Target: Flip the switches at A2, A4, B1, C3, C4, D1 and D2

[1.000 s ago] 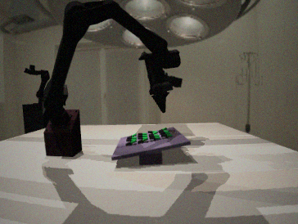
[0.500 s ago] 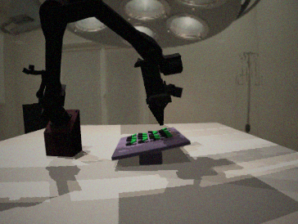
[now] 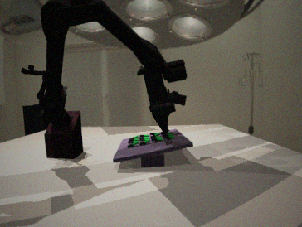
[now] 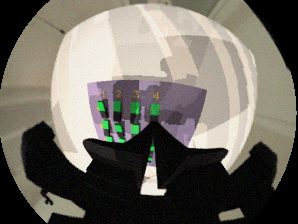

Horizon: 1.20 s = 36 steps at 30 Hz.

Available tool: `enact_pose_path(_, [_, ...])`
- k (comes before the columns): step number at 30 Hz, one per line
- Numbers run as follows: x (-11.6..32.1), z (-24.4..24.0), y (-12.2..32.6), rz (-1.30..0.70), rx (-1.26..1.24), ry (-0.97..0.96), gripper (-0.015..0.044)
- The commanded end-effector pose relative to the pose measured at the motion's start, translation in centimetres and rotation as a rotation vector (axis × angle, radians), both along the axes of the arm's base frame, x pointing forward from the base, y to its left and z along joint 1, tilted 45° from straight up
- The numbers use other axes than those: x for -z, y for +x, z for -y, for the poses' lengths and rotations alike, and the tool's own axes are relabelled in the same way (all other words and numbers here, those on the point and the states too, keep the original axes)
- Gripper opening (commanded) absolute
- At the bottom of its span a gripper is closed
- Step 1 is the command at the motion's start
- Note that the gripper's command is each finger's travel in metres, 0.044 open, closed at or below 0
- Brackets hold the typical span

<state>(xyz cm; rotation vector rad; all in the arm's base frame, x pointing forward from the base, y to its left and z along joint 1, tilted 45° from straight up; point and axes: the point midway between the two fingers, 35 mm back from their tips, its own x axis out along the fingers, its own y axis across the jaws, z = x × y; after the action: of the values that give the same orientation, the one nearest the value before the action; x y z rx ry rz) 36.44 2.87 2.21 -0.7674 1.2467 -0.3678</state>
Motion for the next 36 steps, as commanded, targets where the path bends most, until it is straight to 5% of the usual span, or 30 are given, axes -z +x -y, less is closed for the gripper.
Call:
enact_pose_path(1, [0.49, 0.46, 0.08, -0.005, -0.002, -0.005, 0.0000])
enact_pose_path(36, [0.70, 0.65, 0.16, -0.005, -0.002, -0.005, 0.0000])
